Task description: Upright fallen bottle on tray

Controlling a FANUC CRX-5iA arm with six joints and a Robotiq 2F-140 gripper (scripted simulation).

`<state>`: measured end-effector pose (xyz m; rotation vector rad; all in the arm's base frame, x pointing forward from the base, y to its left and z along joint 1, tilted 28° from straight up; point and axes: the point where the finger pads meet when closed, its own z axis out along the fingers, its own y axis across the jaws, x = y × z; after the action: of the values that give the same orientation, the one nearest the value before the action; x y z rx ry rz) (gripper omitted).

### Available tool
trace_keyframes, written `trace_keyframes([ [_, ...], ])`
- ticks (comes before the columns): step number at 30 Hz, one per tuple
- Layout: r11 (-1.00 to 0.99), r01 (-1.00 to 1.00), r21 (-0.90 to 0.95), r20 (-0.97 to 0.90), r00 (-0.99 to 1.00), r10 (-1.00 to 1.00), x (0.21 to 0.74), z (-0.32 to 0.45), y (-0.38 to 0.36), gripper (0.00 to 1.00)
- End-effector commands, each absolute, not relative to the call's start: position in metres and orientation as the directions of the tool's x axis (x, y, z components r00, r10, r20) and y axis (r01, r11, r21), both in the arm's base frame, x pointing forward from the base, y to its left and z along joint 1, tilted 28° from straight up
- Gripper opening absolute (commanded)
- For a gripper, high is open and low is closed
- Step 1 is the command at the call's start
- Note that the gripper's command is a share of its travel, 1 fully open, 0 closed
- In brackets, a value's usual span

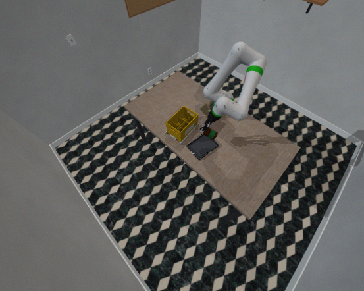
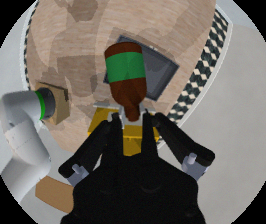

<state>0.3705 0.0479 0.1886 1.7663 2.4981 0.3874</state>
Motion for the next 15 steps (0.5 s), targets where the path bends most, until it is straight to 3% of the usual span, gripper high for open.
trace_keyframes([
  [1, 0.312, 0.919, 0.24, 0.082, -0.34, 0.937, 0.371, 0.1893, 0.0483, 0.0],
  [15, 0.312, 0.918, 0.243, 0.07, -0.338, 0.939, 0.3715, 0.19, 0.049, 0.0],
])
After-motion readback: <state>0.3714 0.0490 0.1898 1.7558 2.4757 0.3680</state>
